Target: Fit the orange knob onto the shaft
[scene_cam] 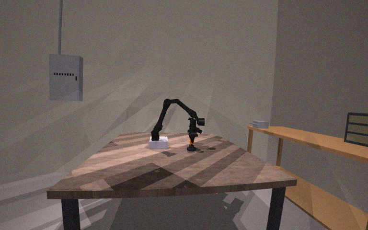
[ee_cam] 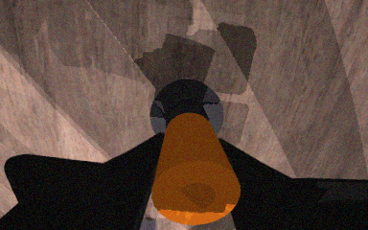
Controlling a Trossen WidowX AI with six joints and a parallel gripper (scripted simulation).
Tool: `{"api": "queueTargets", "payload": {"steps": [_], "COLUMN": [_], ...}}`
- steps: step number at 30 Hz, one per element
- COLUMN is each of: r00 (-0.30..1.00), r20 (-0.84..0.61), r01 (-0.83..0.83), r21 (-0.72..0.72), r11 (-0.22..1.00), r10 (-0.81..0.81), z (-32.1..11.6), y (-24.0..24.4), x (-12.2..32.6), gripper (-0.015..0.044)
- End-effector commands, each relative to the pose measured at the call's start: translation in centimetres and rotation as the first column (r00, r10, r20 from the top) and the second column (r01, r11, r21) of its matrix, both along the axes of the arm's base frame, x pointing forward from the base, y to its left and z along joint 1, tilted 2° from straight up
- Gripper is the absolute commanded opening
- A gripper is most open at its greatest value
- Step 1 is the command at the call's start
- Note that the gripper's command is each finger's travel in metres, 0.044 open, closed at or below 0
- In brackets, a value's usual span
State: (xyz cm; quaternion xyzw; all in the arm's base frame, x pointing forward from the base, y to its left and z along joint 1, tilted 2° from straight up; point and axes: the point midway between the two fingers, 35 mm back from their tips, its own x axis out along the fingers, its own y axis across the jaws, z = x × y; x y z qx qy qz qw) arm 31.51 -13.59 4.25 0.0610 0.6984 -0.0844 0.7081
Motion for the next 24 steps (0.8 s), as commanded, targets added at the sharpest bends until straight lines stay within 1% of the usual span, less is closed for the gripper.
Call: {"api": "queueTargets", "payload": {"steps": [1, 21, 24], "r00": [1.000, 1.000, 0.998], "r20": [-0.002, -0.002, -0.004], "r01": [-0.002, -0.002, -0.056], "r21": [-0.002, -0.002, -0.002], "r11": [1.000, 1.000, 0.998], "r10": [0.002, 0.002, 0.056], "z": [-0.12, 0.28, 0.28], "y": [-0.01, 0.10, 0.09], "x": [-0.09, -0.11, -0.09], "gripper": [0.0000, 0.0000, 0.0000]}}
